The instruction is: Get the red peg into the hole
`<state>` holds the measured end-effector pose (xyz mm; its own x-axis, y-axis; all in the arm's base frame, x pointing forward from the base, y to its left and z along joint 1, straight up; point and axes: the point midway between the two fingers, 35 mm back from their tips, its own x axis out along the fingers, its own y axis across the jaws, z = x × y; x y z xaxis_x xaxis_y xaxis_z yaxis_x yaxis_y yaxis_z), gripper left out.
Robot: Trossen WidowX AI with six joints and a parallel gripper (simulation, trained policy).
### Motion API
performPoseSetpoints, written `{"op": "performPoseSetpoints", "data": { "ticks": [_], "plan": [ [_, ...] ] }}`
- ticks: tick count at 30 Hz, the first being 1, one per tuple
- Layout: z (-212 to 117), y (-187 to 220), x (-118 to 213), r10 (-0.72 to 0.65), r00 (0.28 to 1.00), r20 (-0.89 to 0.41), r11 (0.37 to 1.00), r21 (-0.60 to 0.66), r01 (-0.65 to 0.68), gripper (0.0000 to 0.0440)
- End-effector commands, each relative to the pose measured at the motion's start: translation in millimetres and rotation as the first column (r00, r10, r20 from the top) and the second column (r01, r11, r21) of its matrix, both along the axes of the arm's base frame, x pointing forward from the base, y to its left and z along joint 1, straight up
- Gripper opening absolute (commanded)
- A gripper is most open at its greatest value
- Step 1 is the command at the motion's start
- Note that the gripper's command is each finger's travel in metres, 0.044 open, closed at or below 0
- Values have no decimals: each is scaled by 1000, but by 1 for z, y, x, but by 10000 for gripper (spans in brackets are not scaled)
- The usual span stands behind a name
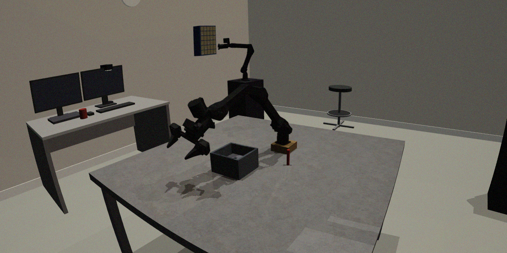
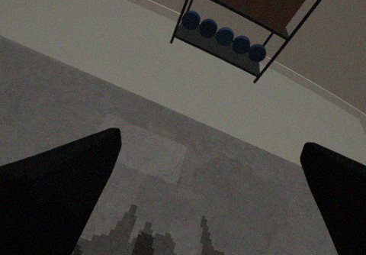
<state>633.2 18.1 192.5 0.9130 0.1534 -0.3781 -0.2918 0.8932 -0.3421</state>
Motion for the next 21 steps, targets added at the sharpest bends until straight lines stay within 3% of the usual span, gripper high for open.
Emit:
{"op": "performPoseSetpoints", "data": {
  "ticks": [1, 11, 21],
  "plan": [
    [-1, 32, -22, -20, 995, -97, 995, 98, 30, 440],
    [7, 103, -92, -61, 941, -333, 942, 292, 165, 440],
    [4, 146, -180, -116, 811, -574, 849, 366, 381, 440]
  ]
}}
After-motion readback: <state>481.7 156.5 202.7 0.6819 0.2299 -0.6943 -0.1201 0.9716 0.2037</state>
